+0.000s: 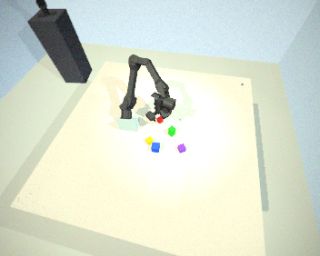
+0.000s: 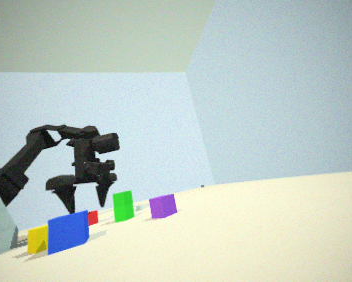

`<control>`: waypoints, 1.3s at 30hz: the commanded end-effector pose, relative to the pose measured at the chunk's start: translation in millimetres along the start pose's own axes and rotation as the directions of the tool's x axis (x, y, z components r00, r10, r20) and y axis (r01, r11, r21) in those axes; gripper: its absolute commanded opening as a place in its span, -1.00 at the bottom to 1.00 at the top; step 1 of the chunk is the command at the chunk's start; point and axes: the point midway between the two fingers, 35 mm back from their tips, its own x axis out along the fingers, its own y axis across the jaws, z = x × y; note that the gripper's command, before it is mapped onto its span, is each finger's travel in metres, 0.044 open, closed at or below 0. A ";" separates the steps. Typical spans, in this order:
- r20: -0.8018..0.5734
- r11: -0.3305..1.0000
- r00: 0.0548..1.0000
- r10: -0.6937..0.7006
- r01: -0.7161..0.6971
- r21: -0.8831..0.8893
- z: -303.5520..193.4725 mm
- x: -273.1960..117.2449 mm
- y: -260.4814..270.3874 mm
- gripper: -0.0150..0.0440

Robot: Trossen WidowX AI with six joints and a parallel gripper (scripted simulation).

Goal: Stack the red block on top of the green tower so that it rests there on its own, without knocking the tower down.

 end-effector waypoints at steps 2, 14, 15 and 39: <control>-0.007 1.000 1.000 0.000 0.000 0.007 -1.5 8.3 -0.4 1.00; -0.008 1.000 1.000 0.002 -0.002 0.007 -2.6 27.2 -0.5 1.00; -0.008 1.000 1.000 0.002 -0.002 0.007 -2.7 28.0 -0.5 1.00; -0.008 1.000 1.000 0.002 -0.002 0.007 -2.7 27.9 -0.5 0.11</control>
